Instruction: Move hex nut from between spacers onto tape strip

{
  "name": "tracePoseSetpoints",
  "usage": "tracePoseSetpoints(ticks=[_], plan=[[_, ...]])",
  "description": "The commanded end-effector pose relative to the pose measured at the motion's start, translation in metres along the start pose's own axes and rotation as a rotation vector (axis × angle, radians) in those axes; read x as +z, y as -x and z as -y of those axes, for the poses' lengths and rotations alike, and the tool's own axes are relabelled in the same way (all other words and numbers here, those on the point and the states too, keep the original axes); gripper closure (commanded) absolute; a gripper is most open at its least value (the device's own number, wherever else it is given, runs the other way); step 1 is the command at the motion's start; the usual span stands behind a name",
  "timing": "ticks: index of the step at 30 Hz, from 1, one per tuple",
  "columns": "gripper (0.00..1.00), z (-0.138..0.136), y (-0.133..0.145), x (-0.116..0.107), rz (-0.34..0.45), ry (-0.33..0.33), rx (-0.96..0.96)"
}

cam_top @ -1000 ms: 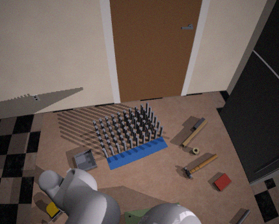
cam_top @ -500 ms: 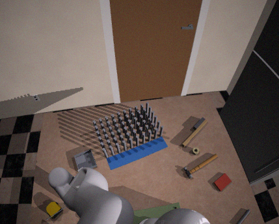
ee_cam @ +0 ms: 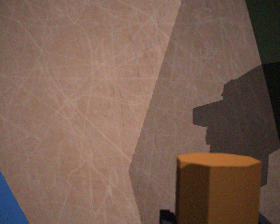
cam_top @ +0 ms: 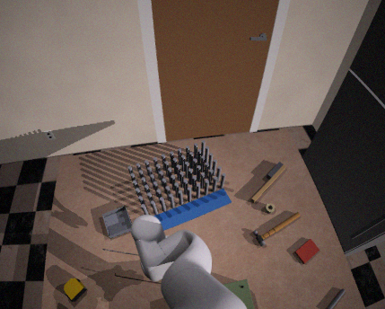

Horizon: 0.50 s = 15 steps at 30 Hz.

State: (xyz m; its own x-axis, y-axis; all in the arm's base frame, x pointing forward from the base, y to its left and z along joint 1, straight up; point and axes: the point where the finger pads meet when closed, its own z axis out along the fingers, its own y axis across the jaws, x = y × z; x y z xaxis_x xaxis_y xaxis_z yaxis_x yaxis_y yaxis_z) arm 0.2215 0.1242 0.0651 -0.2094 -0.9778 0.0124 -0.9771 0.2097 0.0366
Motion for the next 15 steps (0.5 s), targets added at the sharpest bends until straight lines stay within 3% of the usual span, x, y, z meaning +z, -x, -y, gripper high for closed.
tracePoseSetpoints(ticks=[1, 2, 15], plan=[[1.0, 0.023, -0.042, -0.007, 0.011, -0.01, 0.173], [1.0, 0.036, -0.071, -0.007, 0.013, -0.009, 0.329], [1.0, 0.094, -0.192, -0.015, 0.031, -0.018, 0.982]])
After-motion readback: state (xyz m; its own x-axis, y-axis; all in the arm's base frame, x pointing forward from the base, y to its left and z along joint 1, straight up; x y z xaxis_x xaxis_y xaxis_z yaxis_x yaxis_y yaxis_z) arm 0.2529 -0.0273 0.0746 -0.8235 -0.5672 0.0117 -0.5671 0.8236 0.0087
